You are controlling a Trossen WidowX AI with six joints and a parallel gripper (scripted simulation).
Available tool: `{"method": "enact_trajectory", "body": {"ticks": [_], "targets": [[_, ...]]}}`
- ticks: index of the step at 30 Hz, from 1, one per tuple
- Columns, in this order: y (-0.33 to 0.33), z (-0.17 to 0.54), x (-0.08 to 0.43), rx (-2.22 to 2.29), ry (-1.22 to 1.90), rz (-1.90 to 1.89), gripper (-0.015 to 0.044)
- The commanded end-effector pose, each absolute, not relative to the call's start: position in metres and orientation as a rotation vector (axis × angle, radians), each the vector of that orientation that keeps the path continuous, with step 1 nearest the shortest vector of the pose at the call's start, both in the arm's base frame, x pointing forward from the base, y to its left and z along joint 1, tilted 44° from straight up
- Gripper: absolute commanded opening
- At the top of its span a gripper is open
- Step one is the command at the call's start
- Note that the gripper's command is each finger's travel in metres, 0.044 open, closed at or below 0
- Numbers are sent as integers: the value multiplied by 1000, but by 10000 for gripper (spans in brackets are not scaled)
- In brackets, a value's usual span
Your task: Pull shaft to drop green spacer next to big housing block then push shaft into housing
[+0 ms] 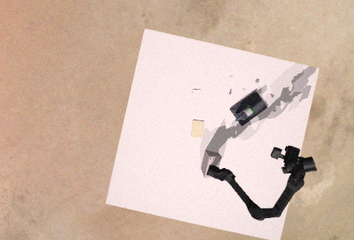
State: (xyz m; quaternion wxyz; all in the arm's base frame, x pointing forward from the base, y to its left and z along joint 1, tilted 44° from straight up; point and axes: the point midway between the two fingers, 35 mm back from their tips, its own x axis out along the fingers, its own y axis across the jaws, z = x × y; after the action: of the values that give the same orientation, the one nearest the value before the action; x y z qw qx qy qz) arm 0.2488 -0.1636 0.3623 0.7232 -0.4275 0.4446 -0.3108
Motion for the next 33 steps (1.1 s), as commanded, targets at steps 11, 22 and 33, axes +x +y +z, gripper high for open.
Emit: {"method": "enact_trajectory", "body": {"ticks": [11,22,33], "targets": [[-117,239,347,-508,1036,-682,440],[-54,107,381,-179,1118,-849,440],[-42,78,375,-114,1124,-915,440]]}}
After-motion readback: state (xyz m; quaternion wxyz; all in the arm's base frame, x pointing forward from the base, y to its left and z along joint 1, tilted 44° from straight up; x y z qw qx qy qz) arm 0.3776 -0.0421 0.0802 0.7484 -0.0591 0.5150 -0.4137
